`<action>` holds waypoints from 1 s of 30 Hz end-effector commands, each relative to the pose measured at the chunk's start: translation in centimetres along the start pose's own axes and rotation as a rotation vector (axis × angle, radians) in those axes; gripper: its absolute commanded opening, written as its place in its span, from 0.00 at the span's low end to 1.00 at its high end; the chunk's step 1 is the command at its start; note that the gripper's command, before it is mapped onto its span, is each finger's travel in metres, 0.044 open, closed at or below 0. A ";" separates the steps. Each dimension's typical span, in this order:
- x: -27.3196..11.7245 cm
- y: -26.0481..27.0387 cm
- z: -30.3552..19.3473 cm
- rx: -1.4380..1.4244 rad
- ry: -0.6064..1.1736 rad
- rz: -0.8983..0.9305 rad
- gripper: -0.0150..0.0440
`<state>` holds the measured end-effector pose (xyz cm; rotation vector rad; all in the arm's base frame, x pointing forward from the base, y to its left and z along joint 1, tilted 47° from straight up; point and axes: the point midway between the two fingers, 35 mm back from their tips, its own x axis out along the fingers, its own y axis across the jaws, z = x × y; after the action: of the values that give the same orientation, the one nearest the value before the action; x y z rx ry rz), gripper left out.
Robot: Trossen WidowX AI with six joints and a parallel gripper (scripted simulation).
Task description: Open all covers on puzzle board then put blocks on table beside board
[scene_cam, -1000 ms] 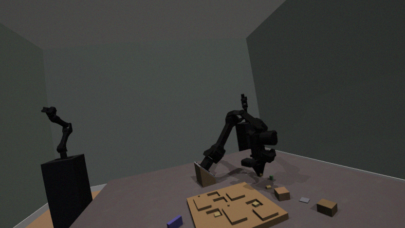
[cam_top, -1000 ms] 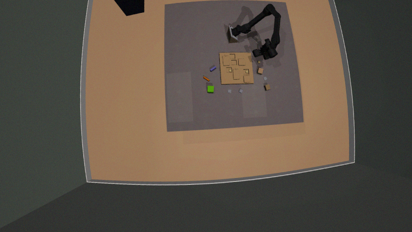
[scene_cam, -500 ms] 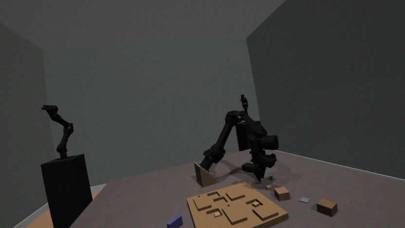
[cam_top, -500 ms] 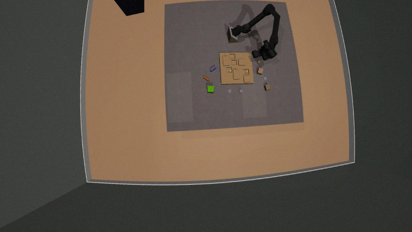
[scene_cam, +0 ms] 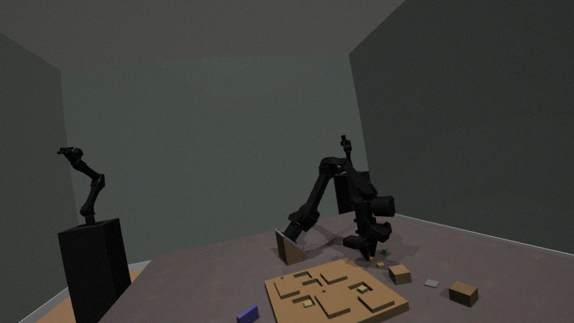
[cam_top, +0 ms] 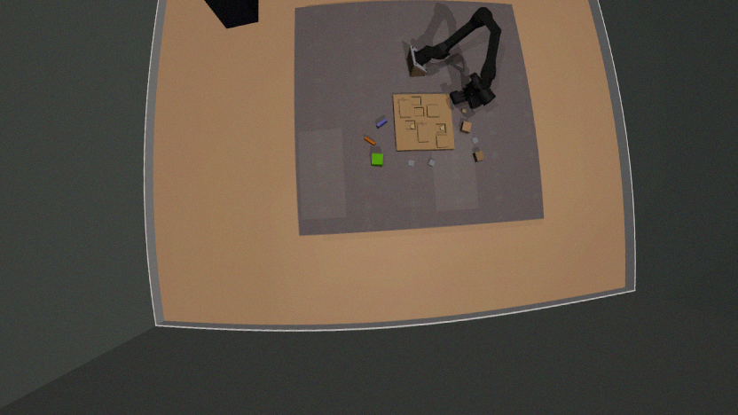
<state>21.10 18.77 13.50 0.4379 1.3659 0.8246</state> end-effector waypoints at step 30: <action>-6.4 -0.2 0.0 0.004 0.003 -0.010 1.00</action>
<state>21.28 14.72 16.69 0.4321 1.3798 0.8086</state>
